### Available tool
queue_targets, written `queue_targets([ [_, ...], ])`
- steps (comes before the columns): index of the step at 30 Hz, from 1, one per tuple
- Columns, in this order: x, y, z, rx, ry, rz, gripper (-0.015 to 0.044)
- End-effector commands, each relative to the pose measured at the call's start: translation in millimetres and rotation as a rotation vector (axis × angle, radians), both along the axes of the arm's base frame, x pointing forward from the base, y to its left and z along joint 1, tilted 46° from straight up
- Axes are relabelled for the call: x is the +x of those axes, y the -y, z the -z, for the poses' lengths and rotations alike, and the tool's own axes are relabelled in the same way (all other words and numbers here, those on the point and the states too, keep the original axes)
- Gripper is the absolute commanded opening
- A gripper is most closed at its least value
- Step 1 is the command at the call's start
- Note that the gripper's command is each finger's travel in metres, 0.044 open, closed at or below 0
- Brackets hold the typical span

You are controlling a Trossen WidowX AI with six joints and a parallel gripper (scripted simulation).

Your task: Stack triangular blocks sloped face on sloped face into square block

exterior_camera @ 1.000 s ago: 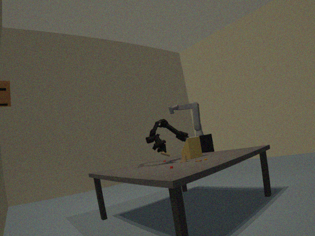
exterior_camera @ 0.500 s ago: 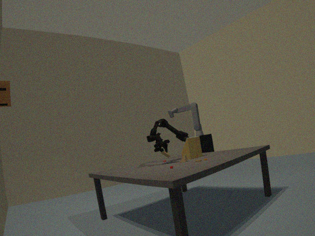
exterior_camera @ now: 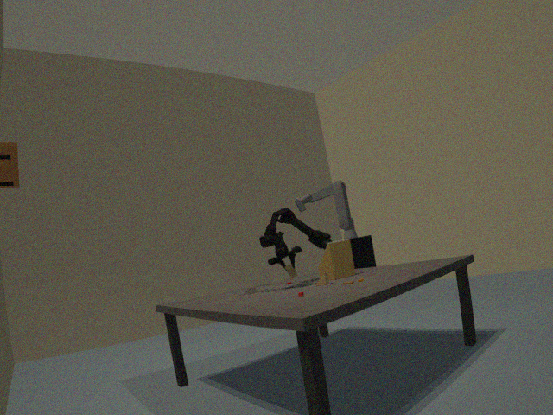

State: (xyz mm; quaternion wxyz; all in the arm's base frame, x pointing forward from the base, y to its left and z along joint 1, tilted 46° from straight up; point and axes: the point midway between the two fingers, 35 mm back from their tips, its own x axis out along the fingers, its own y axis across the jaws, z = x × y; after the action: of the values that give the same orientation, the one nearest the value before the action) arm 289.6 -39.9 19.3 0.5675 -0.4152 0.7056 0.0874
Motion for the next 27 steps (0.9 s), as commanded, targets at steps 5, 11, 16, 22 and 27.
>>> queue_targets([
  [5,0.1,-3.0,1.9,-0.06,-0.131,-0.241,0.0],
  [11,0.6,-4.7,1.3,-0.105,-0.232,-0.416,0.0],
  [16,1.1,-6.2,0.6,-0.144,-0.322,-0.559,0.0],
  [22,1.9,-8.3,-0.4,-0.191,-0.434,-0.726,0.0],
  [27,2.6,-10.1,-1.5,-0.23,-0.533,-0.861,0.0],
])
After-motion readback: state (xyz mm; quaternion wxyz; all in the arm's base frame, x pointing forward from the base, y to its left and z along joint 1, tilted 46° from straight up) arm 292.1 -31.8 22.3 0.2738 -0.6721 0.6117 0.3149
